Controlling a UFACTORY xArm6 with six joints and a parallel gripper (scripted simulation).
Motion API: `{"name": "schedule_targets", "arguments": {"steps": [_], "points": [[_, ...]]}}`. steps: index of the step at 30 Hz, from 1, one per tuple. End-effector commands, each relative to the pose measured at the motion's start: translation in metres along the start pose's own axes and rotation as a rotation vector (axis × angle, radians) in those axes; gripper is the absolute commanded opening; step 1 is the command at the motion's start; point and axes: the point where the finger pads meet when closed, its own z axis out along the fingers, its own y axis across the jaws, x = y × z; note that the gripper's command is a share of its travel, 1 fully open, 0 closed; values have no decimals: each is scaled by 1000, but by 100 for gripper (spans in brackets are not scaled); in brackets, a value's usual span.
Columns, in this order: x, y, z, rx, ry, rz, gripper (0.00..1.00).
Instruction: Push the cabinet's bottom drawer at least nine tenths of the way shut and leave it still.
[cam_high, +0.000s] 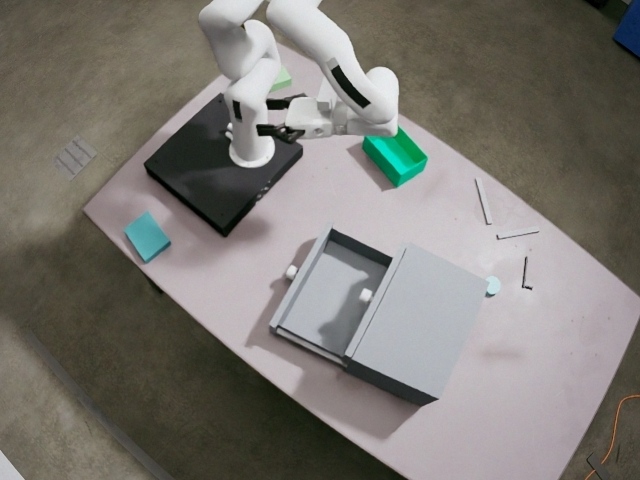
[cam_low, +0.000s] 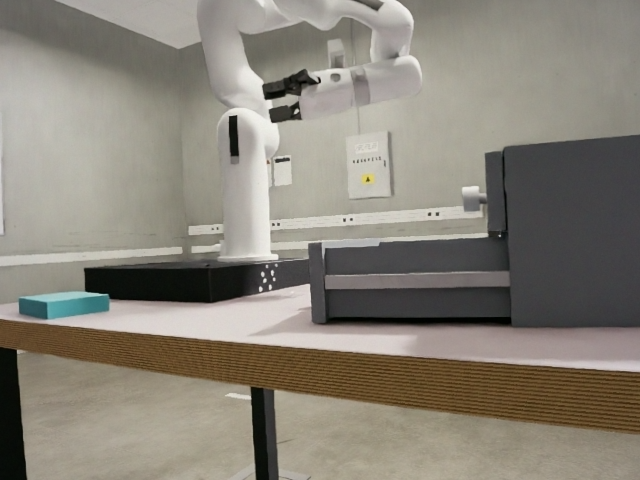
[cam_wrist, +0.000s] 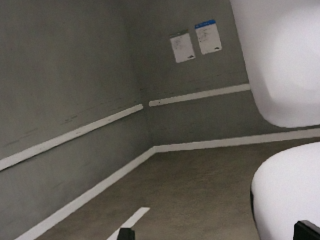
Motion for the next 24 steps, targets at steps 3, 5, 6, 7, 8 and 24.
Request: {"name": "schedule_targets", "arguments": {"steps": [3,5,6,7,8,24], "points": [[0,0,0,0,-2,1,100],[0,0,0,0,-2,1,100],[0,0,0,0,-2,1,100],[0,0,0,0,-2,1,100],[0,0,0,0,-2,1,100],[-23,4,0,-78,-86,-69,100]]}}
